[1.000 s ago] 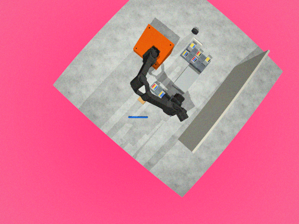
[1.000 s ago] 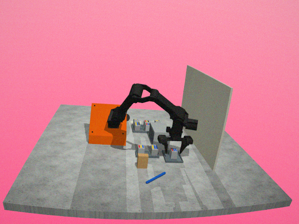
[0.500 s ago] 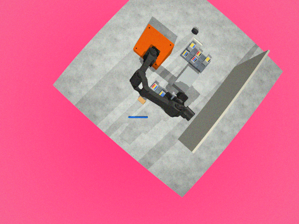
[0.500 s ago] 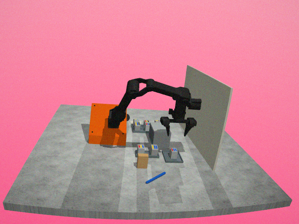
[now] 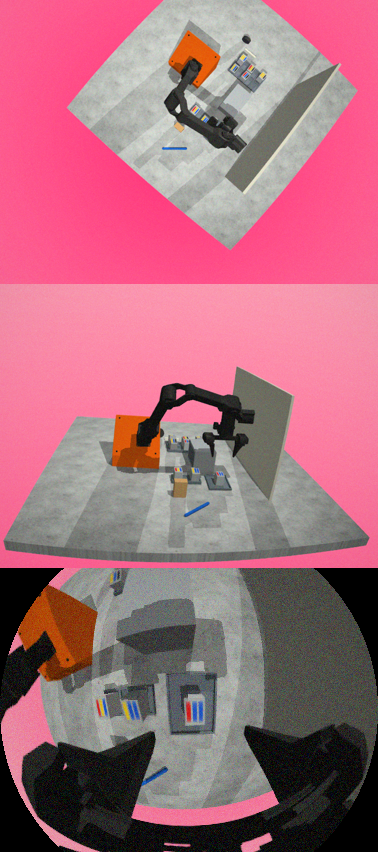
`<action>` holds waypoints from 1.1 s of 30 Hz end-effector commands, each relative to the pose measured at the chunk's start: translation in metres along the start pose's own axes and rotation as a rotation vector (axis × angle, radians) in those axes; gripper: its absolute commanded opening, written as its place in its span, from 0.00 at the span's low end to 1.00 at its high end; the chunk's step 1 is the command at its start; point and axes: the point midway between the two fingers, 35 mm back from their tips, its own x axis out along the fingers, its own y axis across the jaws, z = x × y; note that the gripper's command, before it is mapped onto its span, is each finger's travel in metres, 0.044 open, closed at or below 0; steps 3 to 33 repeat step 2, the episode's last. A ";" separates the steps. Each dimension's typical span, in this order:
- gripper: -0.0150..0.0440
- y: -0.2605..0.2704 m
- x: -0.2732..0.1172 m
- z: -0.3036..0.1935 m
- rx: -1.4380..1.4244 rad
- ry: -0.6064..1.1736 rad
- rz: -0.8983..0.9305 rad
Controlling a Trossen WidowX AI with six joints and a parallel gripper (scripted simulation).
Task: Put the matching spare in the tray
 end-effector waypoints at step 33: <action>1.00 0.000 0.000 0.000 -0.003 0.000 -0.002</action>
